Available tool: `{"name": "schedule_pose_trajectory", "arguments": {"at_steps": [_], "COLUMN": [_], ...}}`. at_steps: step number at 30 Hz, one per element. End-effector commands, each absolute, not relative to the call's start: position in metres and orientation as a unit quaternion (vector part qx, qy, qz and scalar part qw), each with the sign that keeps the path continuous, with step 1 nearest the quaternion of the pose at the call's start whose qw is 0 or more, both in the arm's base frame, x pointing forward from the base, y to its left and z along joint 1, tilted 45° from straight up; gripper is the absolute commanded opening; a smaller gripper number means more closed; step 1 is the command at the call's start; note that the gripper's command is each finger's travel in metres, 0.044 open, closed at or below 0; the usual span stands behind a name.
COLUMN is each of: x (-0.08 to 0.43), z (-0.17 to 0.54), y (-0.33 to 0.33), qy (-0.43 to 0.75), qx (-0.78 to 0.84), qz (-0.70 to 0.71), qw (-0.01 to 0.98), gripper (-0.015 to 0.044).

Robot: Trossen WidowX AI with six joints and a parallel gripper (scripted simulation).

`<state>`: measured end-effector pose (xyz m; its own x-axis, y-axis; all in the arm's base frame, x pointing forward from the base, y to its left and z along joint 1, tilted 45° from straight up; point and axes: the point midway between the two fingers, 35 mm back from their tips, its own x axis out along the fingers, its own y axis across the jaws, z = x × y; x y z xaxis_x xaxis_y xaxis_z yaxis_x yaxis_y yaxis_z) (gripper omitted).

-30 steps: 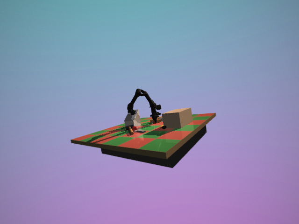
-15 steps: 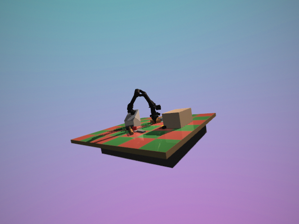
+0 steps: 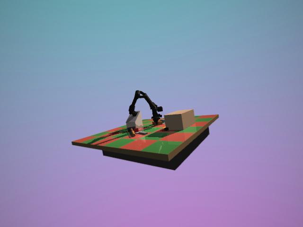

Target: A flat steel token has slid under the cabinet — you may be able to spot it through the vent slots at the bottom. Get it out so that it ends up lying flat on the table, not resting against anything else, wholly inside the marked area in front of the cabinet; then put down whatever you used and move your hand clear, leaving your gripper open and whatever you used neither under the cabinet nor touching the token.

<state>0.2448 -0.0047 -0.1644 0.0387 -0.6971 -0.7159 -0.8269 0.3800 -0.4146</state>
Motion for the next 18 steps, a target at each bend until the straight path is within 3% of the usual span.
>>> {"name": "schedule_pose_trajectory", "arguments": {"at_steps": [1,18], "x": [0.247,0.253], "z": [-0.158,-0.144], "y": [-0.008,-0.023], "qy": [0.688,0.688], "qx": [-0.555,-0.555], "qz": [0.069,0.069], "qw": [0.463,0.463], "gripper": [0.0000,0.0000]}}
